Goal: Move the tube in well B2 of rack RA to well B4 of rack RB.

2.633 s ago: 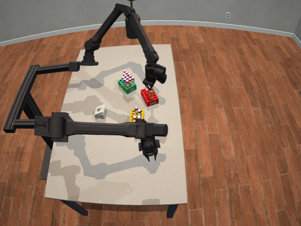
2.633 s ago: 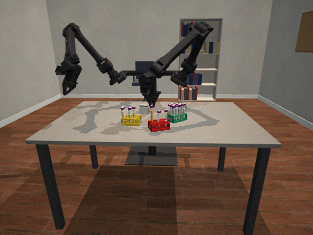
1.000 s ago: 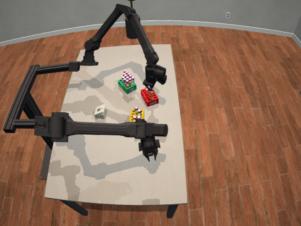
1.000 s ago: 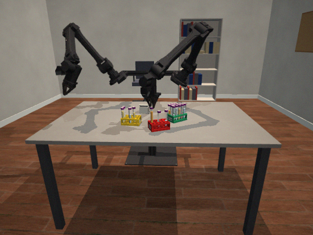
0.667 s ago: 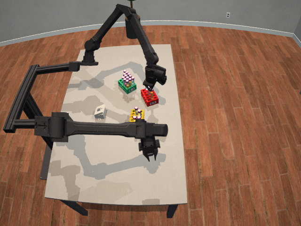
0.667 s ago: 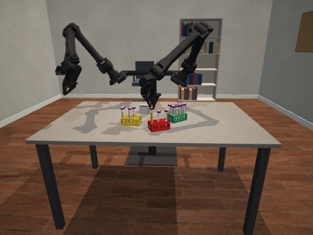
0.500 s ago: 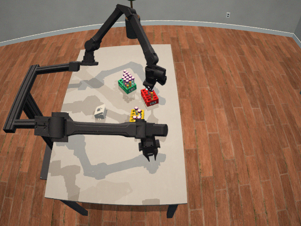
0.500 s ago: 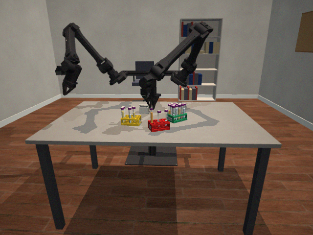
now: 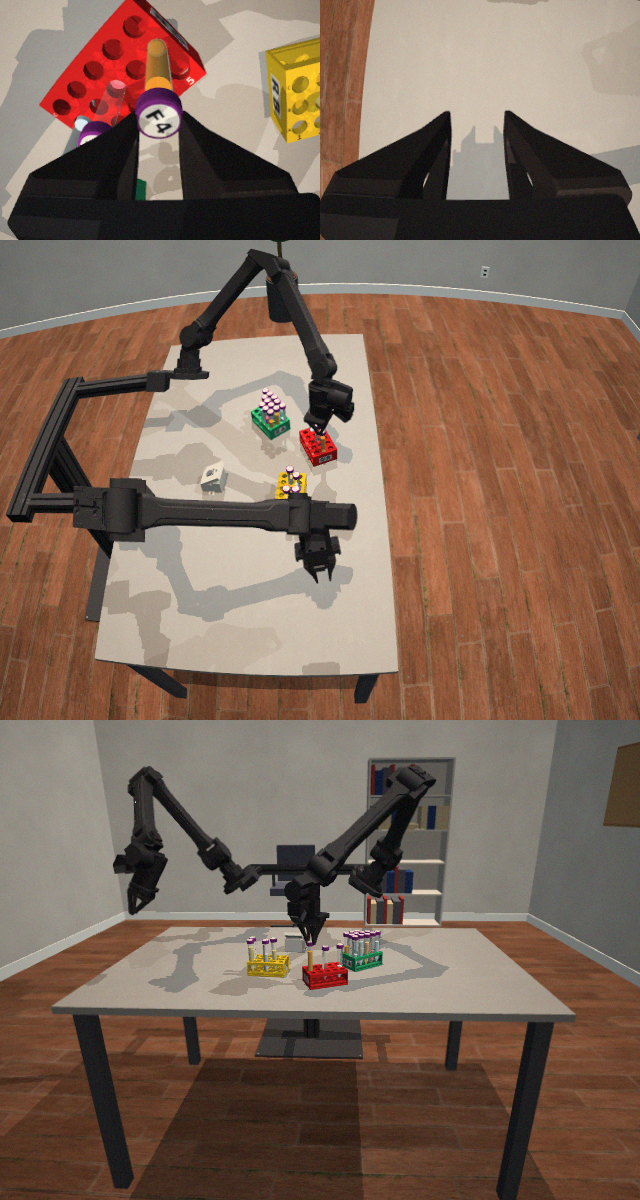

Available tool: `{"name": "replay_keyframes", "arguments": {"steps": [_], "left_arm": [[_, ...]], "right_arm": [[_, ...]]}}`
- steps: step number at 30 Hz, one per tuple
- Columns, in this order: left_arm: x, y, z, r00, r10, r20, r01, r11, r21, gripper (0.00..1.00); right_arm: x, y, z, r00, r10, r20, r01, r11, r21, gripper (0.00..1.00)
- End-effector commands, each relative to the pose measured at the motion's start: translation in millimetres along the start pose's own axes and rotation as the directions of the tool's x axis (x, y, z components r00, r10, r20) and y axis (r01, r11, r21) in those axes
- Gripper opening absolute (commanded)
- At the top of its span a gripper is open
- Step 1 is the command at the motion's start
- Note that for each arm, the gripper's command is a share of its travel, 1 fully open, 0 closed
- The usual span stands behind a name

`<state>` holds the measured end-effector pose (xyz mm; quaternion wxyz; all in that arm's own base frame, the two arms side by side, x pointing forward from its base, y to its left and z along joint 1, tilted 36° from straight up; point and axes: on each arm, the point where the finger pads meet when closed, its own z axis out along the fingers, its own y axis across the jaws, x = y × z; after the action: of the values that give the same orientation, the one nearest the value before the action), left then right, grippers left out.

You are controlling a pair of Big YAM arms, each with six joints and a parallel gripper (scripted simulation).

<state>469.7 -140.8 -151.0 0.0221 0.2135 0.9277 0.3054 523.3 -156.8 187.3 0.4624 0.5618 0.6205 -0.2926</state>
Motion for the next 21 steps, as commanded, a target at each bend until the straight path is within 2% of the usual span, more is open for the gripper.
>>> {"name": "replay_keyframes", "arguments": {"steps": [1, 21], "left_arm": [[1.8, 2.4, 17.2, 1.0, 0.002, -0.017, -0.002, 1.0, -0.001, 0.0], [-2.3, 3.4, 15.8, 1.0, -0.002, -0.011, 0.002, 1.0, -0.001, 0.0]], "right_arm": [[-9.5, 9.1, -4.6, 1.0, 0.024, 0.006, -0.024, 1.0, -0.015, 0.3], [-9.5, 9.1, -4.6, 1.0, 0.024, 0.006, -0.024, 1.0, -0.015, 0.3]]}}
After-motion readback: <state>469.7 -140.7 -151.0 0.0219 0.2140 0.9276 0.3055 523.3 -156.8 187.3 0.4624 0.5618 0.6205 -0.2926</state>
